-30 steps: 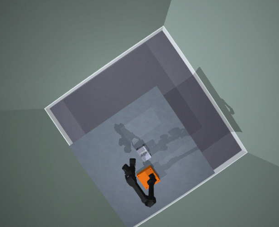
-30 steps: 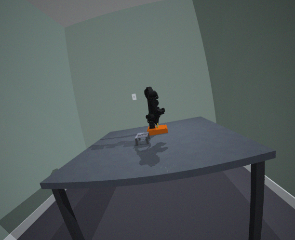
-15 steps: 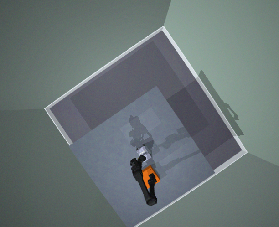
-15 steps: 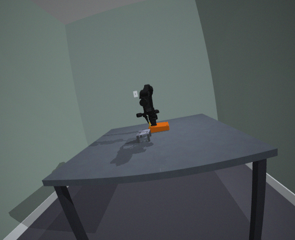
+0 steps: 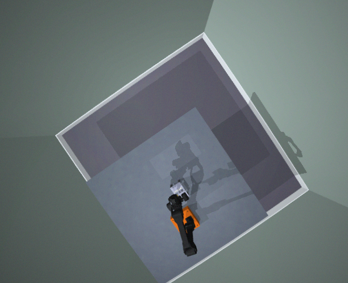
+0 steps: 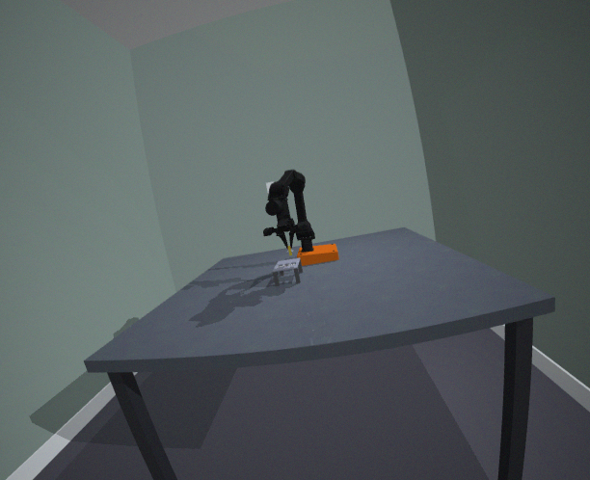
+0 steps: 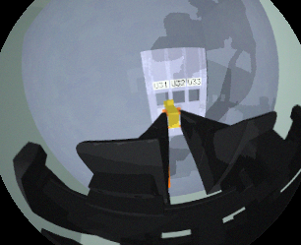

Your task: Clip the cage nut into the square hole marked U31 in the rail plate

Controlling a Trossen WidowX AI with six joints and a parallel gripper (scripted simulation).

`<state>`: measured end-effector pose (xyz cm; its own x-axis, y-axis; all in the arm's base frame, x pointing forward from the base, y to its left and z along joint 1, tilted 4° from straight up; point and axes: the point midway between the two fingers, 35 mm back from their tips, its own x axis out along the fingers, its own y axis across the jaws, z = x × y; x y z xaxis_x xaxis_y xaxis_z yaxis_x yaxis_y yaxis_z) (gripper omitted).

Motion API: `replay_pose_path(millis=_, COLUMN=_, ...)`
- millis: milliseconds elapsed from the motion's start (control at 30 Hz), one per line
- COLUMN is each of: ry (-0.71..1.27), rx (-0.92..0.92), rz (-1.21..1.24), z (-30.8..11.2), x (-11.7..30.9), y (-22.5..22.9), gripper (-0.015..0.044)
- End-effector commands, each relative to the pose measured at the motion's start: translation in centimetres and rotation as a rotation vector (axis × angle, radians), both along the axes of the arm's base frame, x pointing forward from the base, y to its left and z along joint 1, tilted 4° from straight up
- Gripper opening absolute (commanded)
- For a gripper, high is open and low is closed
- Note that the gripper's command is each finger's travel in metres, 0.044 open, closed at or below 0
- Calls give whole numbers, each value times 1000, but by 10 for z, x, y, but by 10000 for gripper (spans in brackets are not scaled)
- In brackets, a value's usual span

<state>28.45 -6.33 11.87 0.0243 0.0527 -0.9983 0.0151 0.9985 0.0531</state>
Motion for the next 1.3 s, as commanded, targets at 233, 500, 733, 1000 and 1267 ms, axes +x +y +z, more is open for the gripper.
replay_pose_path(millis=233, ry=8, rx=3, rz=-6, z=-13, x=1, y=4, gripper=36)
replay_pose_path(millis=500, ry=12, rx=3, rz=-6, z=-21, x=1, y=7, gripper=36)
replay_pose_path(millis=733, ry=12, rx=3, rz=-5, z=-28, x=1, y=7, gripper=36)
replay_pose_path(millis=1000, ry=12, rx=3, rz=-5, z=-41, x=1, y=8, gripper=36)
replay_pose_path(millis=1267, ry=12, rx=3, rz=-5, z=-46, x=1, y=8, gripper=36)
